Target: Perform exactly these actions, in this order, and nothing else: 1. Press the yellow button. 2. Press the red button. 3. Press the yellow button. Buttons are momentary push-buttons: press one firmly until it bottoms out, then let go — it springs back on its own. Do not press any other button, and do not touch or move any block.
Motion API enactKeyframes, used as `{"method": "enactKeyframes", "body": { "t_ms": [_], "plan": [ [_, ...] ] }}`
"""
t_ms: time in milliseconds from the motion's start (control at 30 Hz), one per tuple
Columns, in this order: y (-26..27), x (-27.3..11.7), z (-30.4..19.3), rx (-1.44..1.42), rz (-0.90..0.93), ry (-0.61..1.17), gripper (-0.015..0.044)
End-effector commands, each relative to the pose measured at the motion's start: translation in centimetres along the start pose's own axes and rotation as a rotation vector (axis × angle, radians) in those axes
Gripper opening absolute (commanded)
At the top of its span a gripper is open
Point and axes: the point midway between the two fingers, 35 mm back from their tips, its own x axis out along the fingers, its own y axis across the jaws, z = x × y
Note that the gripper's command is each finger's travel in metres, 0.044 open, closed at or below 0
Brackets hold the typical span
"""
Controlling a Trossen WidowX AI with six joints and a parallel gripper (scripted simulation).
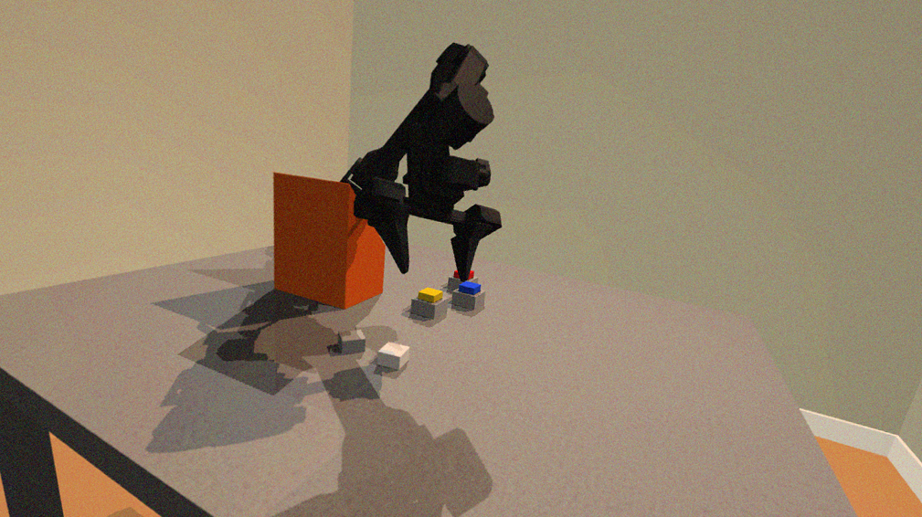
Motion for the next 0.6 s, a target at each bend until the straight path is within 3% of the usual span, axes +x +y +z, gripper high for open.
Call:
{"method": "enactKeyframes", "body": {
  "t_ms": [0, 433, 567],
  "plan": [
    [4.1, -3.5, -5.7, -0.212, 0.104, 0.239, 0.04],
    [10.0, -11.3, -13.8, -0.469, 0.344, 0.527, 0.04],
    [10.2, -11.6, -14.1, -0.474, 0.352, 0.534, 0.04]
  ]
}}
